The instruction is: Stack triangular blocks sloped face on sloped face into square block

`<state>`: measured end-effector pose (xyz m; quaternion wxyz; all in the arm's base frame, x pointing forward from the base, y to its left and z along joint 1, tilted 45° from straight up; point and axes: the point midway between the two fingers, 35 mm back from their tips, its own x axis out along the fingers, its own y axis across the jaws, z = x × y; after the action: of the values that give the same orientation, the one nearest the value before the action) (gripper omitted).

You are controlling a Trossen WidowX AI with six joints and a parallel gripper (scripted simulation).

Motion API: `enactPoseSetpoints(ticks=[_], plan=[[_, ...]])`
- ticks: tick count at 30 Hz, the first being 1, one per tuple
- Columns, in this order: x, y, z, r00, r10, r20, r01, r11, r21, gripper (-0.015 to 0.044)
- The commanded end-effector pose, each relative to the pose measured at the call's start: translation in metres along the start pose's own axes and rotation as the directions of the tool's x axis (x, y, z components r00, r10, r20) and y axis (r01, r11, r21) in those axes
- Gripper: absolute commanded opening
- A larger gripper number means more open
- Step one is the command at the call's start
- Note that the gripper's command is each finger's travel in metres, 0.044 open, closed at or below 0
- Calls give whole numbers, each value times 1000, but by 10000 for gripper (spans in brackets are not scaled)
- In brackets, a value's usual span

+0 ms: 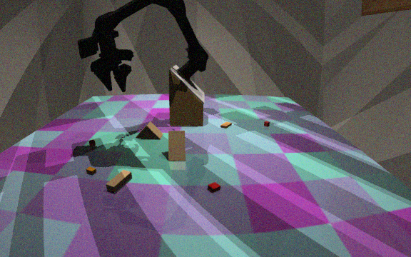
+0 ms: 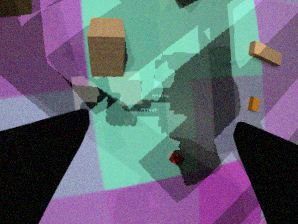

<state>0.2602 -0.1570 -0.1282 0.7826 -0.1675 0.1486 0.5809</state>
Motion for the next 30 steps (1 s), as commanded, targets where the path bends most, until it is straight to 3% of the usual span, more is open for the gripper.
enactPoseSetpoints(ticks=[1,4,11,22,30], plan=[[55,40,6,962,203,185,-206,979,-3,440],[71,55,9,930,266,256,-272,962,-10,440],[77,55,10,930,267,254,-274,962,-7,440],[163,73,32,927,266,263,-274,962,-8,440],[167,73,33,927,265,266,-273,962,-10,440]])
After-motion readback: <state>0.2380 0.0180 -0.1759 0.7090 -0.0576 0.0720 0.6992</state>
